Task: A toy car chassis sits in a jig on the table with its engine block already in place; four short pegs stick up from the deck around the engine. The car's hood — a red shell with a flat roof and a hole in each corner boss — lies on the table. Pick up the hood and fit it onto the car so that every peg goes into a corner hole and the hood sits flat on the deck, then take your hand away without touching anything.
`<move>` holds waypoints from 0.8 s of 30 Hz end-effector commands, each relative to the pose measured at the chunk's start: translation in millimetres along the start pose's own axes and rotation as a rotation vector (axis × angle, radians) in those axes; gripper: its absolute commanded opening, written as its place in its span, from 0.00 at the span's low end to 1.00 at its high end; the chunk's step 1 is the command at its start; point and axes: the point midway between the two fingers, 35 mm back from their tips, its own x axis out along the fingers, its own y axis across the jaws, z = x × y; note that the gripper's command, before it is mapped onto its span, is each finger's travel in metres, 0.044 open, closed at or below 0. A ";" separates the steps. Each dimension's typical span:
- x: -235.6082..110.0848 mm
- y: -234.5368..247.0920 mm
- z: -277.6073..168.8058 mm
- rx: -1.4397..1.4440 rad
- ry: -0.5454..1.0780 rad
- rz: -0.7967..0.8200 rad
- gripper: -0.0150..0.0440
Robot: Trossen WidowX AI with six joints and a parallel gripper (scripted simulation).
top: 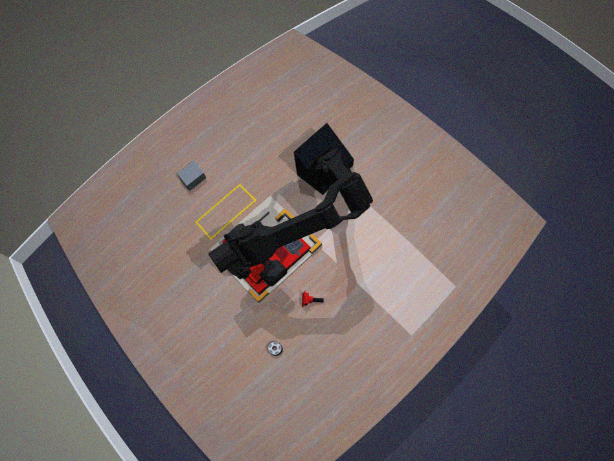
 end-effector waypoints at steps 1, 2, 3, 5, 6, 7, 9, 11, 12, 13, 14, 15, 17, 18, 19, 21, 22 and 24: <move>2.2 -0.3 0.0 0.005 0.001 0.001 0.25; 2.6 -0.3 0.0 0.005 0.001 0.001 0.25; 3.0 -0.3 0.0 0.005 0.001 0.001 0.25; 3.8 -0.2 0.0 0.005 0.001 0.001 0.25; 4.2 -0.2 0.0 0.005 0.001 0.002 0.25; 4.1 -0.2 0.0 0.004 0.001 0.001 0.25; 3.3 -0.1 0.0 0.002 0.000 0.001 0.25; 2.6 0.1 -0.1 0.000 0.000 0.000 0.25; 2.5 0.1 -0.1 0.000 0.000 0.000 0.25; 3.0 0.0 -0.1 0.000 0.000 0.000 0.30; 3.0 0.0 -0.1 0.000 0.000 0.000 0.34; 3.0 0.0 -0.1 0.000 0.000 0.000 0.39; 3.0 0.0 -0.1 0.000 0.000 0.000 0.48; 3.0 0.0 -0.1 0.000 0.000 0.000 0.52; 3.0 0.0 -0.1 0.000 0.000 0.000 0.57; 3.0 0.0 -0.1 0.000 0.000 0.000 0.65; 3.0 0.0 -0.1 0.000 0.000 0.000 0.70; 3.0 0.0 -0.1 0.000 0.000 0.000 0.79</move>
